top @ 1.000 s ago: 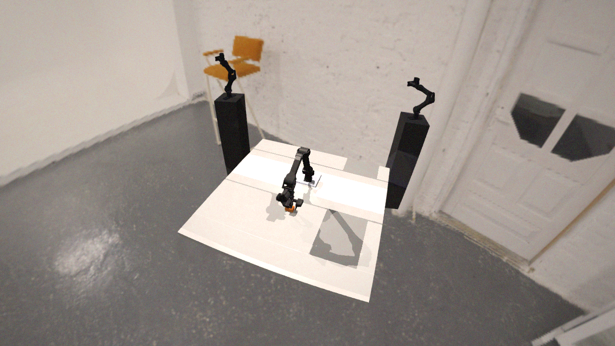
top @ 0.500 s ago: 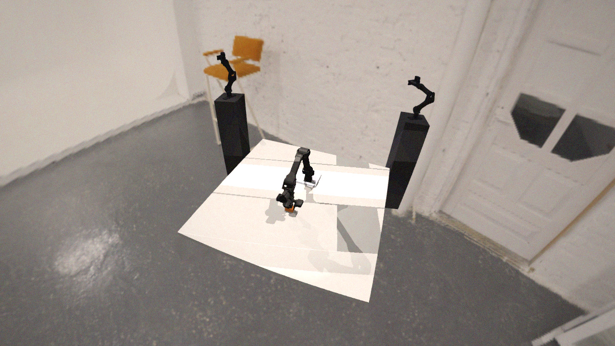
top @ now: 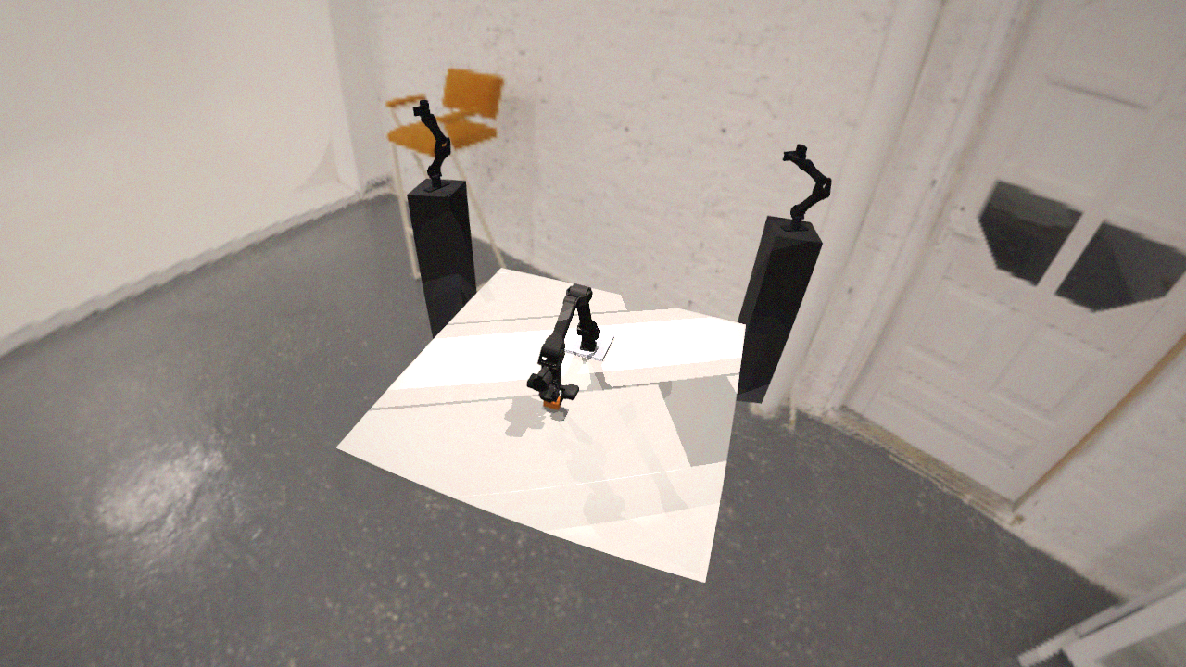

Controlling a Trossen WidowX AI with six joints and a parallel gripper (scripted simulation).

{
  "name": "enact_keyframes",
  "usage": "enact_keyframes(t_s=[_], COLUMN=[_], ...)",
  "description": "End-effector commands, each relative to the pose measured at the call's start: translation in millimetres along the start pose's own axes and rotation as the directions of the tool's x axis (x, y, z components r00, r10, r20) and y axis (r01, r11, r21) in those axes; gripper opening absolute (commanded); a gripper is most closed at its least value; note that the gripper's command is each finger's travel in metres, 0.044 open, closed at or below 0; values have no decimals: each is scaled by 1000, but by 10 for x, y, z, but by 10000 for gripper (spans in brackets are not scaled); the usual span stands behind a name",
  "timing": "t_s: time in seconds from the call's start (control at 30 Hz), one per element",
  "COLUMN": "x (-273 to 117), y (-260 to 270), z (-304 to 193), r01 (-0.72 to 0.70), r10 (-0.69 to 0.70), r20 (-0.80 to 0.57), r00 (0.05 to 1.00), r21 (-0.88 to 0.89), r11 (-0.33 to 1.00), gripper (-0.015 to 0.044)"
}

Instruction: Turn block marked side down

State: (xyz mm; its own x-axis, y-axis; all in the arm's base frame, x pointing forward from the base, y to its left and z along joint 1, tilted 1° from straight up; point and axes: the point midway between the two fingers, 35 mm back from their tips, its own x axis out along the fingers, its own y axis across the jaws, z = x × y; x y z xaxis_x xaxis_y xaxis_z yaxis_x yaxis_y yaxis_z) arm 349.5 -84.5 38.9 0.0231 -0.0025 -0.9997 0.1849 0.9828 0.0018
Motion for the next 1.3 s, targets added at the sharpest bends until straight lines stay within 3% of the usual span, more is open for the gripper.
enact_keyframes(t_s=[0.0,0.1,0.3,1.27], x=[-79,-255,-289,-207], y=[6,5,5,3], z=[4,3,4,-13], r01=[-3,-3,-4,-5], r10=[3,3,4,2], r20=[0,0,10,438], r00=[1000,1000,1000,899], r21=[4,4,4,5], r11=[1000,1000,1000,1000], gripper=[64,0,0,0])
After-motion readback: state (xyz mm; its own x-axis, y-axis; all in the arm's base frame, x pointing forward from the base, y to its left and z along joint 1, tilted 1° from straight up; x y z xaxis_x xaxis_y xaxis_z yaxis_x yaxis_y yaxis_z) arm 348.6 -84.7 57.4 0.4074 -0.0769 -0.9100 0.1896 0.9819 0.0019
